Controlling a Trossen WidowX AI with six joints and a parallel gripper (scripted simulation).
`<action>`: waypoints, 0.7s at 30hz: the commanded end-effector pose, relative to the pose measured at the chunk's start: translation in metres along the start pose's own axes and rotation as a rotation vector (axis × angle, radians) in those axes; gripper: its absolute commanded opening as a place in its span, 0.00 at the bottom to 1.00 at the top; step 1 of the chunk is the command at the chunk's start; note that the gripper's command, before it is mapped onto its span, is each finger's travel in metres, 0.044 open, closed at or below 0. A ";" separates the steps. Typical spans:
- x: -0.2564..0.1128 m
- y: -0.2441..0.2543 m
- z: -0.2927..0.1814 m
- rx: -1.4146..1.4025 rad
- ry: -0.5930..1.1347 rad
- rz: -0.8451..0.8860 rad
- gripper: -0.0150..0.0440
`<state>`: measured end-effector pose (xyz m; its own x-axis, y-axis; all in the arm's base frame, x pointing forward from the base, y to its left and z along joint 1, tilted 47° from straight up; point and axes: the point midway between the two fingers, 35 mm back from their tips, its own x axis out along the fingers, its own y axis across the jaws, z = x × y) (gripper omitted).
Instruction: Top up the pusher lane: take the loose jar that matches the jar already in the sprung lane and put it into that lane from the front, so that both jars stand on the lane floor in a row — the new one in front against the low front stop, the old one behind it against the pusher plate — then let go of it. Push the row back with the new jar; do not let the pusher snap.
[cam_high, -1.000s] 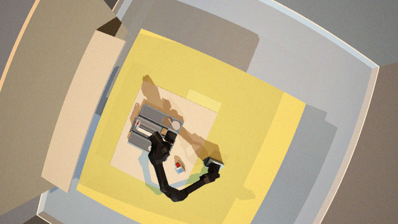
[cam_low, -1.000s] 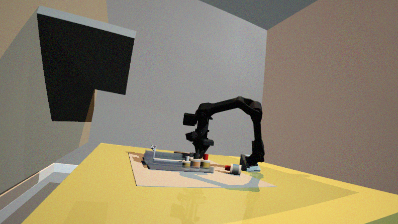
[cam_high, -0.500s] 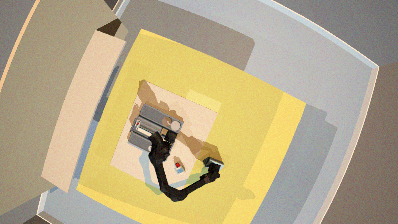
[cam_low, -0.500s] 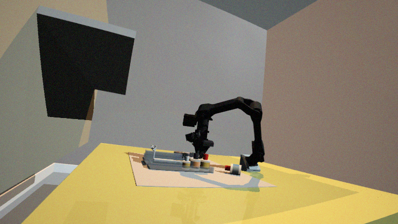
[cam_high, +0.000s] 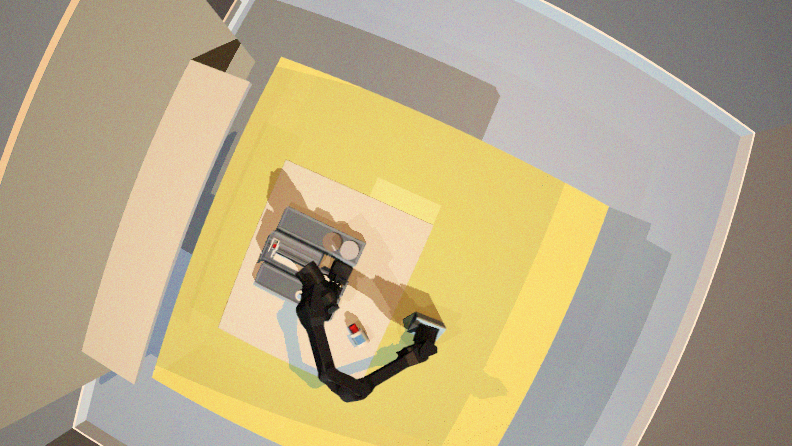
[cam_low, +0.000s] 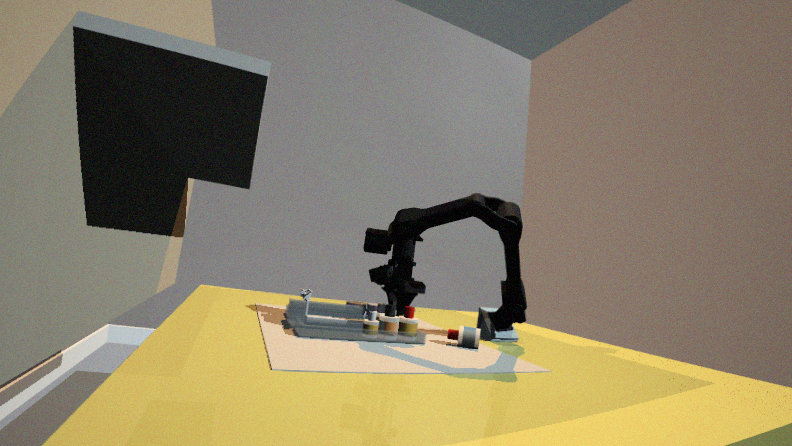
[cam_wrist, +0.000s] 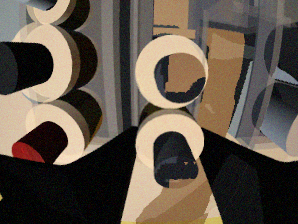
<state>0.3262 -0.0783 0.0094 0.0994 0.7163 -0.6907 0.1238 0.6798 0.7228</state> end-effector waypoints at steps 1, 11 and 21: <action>0.001 0.002 0.004 -0.006 -0.014 0.007 0.25; 0.004 0.002 0.003 -0.006 -0.014 0.007 0.25; 0.006 0.002 0.003 -0.006 -0.014 0.007 0.25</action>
<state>0.3262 -0.0742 0.0055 0.1003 0.7165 -0.6903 0.1230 0.6795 0.7232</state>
